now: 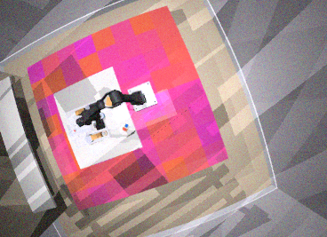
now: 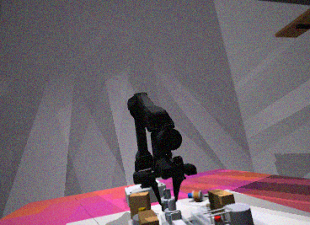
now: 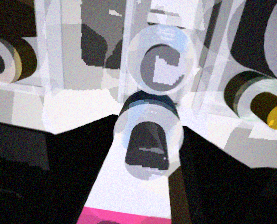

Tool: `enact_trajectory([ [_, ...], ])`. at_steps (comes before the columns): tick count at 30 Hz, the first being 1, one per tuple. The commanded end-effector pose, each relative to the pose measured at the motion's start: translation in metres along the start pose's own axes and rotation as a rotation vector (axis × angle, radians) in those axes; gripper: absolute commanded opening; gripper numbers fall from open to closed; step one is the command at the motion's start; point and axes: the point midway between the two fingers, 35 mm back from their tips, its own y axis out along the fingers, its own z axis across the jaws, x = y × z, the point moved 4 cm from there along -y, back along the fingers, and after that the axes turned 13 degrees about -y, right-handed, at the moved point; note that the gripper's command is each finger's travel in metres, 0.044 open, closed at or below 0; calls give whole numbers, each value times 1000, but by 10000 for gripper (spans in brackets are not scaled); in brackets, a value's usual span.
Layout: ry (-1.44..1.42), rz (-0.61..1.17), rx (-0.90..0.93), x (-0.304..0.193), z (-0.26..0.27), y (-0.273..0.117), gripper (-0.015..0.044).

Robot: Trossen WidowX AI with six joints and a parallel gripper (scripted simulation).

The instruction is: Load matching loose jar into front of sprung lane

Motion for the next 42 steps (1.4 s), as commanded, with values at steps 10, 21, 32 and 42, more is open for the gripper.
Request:
enact_trajectory([
  [10,-3,-43,-9,15,-4,-7,0],
  [21,-3,-43,-9,20,-5,-8,0],
  [32,-3,-44,-9,24,-6,-9,0],
  [42,-3,-44,-9,29,-7,-10,0],
])
